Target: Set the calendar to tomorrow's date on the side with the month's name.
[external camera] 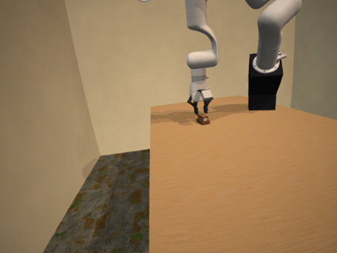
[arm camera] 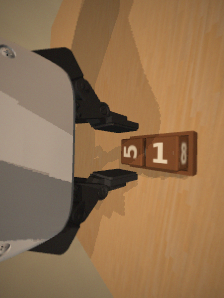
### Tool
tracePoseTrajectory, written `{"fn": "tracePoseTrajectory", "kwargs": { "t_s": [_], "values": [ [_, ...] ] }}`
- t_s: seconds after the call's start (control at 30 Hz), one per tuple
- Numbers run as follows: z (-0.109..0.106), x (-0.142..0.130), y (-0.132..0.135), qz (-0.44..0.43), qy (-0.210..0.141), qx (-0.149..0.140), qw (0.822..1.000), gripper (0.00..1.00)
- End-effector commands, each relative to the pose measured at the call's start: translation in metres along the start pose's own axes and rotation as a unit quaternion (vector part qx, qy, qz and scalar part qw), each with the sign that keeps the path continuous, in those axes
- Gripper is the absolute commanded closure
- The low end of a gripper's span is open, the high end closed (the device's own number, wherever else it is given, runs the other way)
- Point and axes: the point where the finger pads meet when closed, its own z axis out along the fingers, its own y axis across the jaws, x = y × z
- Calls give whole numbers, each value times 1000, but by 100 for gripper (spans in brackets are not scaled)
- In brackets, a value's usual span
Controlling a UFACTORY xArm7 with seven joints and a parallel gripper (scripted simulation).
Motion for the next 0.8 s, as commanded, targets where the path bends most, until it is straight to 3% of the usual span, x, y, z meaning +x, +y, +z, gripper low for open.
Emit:
{"fn": "tracePoseTrajectory", "kwargs": {
  "t_s": [0.0,0.27,0.53,0.57,0.77],
  "values": [
    [-25,-1,1,0,0,0,1000,51],
    [-60,-1,1,0,0,0,1000,51],
    [-66,-1,1,0,0,0,1000,51],
    [-66,-1,1,0,0,0,1000,0],
    [-66,-1,1,0,0,0,1000,0]
  ]
}}
